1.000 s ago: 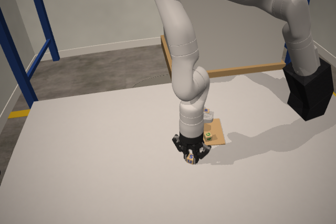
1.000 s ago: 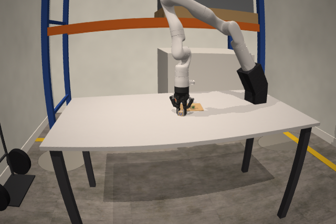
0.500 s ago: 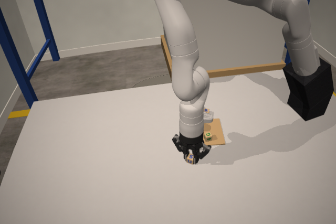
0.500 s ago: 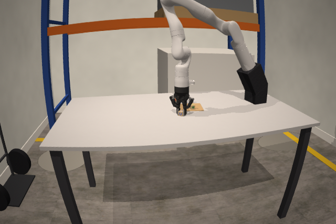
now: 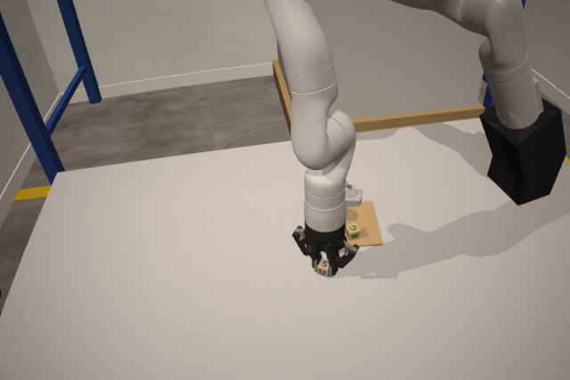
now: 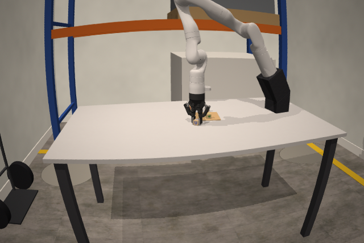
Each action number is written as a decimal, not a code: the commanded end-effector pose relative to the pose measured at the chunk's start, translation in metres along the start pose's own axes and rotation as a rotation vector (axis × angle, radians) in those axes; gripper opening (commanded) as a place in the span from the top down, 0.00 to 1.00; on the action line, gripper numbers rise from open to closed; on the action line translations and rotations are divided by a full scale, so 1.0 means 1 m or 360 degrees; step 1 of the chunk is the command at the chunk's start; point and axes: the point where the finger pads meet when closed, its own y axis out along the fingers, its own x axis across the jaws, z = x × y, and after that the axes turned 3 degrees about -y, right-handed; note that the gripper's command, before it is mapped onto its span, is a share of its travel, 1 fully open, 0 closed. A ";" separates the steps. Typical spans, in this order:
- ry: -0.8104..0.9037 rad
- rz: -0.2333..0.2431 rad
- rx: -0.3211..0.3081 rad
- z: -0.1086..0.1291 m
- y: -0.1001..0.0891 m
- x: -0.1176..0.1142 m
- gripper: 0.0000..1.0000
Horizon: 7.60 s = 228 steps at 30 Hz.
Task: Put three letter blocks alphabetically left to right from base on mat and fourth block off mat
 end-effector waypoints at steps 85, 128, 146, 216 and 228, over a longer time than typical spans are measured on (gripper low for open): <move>-0.0002 0.0004 -0.0008 -0.002 -0.097 0.000 0.79; 0.1392 0.0001 -0.0009 0.180 -0.102 -0.030 0.79; 0.1393 0.0001 -0.0010 0.180 -0.076 -0.029 0.79; 0.1392 0.0001 -0.0010 0.180 -0.003 -0.029 0.79; 0.1392 0.0001 -0.0010 0.180 -0.001 -0.029 0.79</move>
